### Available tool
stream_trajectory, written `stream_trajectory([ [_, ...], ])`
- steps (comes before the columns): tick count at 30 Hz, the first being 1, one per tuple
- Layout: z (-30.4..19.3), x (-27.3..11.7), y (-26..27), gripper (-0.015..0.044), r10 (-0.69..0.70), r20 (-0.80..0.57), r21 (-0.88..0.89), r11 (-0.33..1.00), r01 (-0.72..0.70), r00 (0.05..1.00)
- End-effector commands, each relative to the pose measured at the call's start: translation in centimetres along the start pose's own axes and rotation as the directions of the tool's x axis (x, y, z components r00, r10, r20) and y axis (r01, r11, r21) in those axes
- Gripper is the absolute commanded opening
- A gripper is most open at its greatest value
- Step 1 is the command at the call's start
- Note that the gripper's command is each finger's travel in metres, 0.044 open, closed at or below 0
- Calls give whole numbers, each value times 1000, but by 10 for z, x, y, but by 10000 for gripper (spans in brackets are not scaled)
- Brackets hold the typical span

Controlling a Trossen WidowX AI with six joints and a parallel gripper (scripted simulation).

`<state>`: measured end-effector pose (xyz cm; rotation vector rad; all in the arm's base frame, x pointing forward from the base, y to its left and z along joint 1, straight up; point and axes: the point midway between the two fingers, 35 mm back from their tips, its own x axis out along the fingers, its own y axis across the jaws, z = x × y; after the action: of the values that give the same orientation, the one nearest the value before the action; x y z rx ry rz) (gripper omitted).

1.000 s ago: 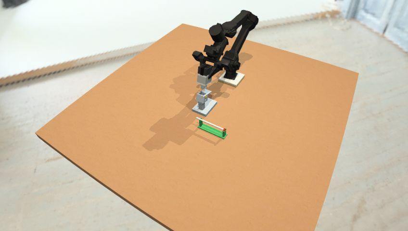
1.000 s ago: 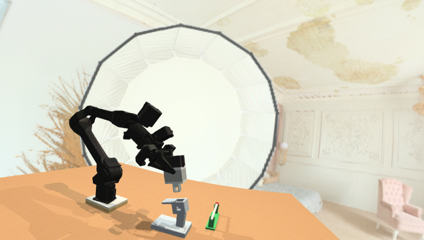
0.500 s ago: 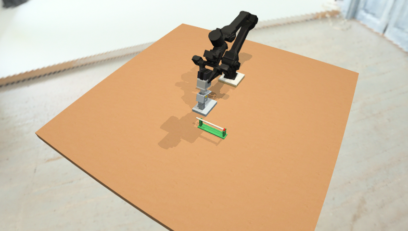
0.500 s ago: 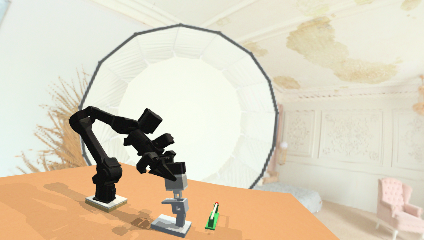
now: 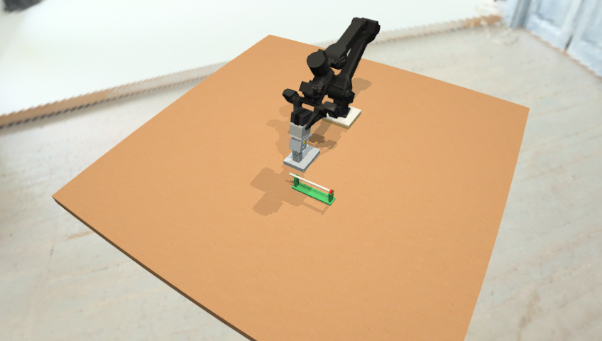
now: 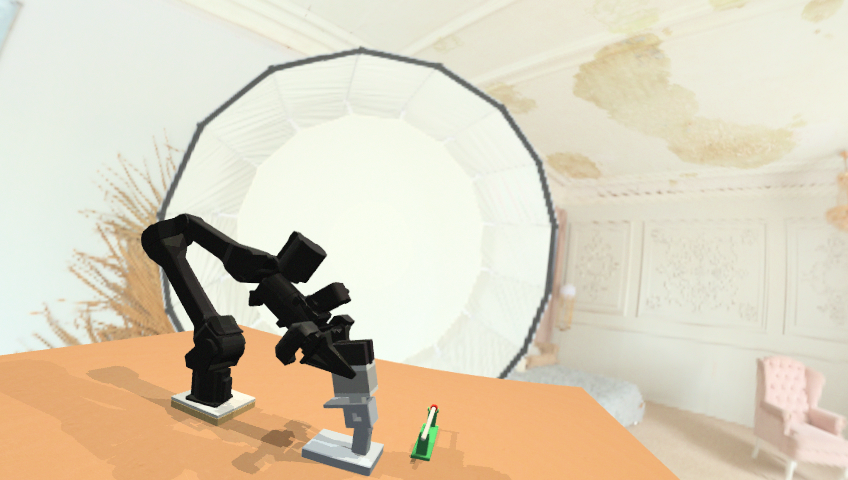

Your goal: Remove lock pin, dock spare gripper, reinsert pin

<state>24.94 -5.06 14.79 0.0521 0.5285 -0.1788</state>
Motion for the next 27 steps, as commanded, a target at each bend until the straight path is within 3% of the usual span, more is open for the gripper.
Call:
stream_trajectory([
  [1,1,3,-1,0,-5,19,0,1000,5,1000],
  [21,-8,11,0,0,-1,14,-1,1000,1,1000],
  [27,-8,11,0,158,-1,14,-1,1000,1,1000],
])
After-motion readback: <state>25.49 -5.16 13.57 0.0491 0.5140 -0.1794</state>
